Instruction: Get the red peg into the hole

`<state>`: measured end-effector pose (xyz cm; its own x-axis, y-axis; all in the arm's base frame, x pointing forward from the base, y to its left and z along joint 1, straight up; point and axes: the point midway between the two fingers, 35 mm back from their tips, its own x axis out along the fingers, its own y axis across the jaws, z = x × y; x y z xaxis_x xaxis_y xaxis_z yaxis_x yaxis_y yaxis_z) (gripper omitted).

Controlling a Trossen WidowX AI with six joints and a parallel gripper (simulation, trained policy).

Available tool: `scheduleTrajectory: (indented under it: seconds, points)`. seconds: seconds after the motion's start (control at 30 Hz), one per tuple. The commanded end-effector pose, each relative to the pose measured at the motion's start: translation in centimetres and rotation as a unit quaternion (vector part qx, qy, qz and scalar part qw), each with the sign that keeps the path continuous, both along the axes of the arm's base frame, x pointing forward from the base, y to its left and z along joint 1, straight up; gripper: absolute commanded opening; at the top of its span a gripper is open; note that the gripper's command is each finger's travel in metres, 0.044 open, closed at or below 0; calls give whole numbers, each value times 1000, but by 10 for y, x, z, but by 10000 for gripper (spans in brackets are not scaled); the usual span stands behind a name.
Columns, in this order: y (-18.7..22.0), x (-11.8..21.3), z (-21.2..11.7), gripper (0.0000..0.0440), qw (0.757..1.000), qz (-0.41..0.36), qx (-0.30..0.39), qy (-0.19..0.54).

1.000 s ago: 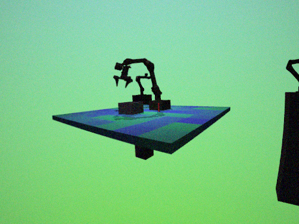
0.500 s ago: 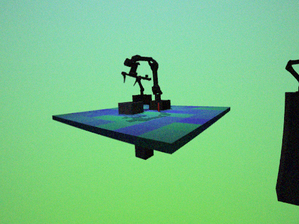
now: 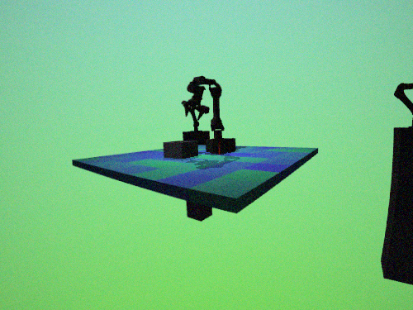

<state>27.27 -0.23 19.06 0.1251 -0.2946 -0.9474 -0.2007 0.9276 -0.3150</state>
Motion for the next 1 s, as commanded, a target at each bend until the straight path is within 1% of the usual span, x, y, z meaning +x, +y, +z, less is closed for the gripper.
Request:
scheduleTrajectory:
  seconds: [0.0,0.23,0.57,0.77,0.97]
  points:
    - [18,-15,-6,440,998,-64,14,-9]
    - [48,-46,-25,440,982,-183,30,-15]
    - [77,-85,-62,440,944,-327,28,-14]
    - [86,-97,-87,440,920,-392,20,-15]
    - [94,-100,-114,440,896,-443,19,-22]
